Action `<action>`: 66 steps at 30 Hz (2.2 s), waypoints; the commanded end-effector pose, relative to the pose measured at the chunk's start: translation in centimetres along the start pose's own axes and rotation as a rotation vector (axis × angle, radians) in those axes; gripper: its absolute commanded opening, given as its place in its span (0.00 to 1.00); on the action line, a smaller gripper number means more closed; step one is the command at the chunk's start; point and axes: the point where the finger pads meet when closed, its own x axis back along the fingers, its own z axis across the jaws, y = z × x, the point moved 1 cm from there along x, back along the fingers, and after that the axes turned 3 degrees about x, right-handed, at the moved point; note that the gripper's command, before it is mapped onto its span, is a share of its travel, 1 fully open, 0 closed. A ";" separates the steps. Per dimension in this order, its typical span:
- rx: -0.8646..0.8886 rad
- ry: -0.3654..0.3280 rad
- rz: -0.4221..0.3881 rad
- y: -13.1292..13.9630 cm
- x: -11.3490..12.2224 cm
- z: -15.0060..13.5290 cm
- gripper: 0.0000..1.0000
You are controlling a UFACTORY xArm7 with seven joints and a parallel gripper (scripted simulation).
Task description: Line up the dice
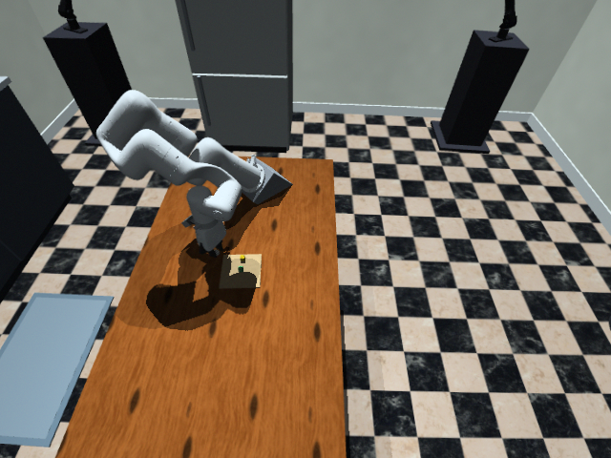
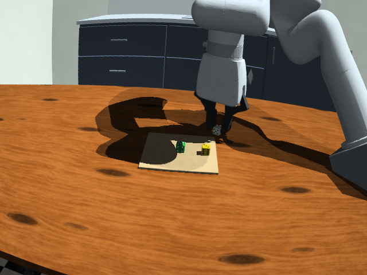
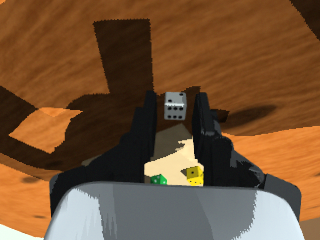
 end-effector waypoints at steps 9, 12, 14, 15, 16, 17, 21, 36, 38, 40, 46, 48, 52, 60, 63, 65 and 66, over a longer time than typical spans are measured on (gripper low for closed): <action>0.000 -0.002 -0.002 0.1 -0.6 -0.1 0.31; 0.000 -0.002 -0.002 0.1 -0.6 -0.1 0.31; 0.000 -0.002 -0.002 0.1 -0.6 -0.1 0.31; 0.000 -0.002 -0.002 0.1 -0.6 -0.1 0.31; 0.000 -0.002 -0.002 0.1 -0.6 -0.1 0.31; 0.000 -0.002 -0.002 0.1 -0.6 -0.1 0.31; 0.000 -0.002 -0.002 0.1 -0.6 -0.1 0.31; 0.000 -0.002 -0.002 0.1 -0.6 -0.1 0.31; 0.000 -0.002 -0.002 0.1 -0.6 -0.1 0.31; 0.000 -0.002 -0.002 0.1 -0.6 -0.1 0.31; 0.000 -0.002 -0.002 0.1 -0.6 -0.1 0.11; 0.000 -0.002 -0.002 0.1 -0.6 -0.1 0.11; 0.000 -0.002 -0.002 0.1 -0.6 -0.1 0.11; 0.000 -0.002 -0.002 0.1 -0.6 -0.1 0.11; 0.000 -0.002 -0.002 0.1 -0.6 -0.1 0.11; 0.000 -0.002 -0.002 0.1 -0.6 -0.1 0.11; 0.000 -0.002 -0.002 0.1 -0.6 -0.1 0.11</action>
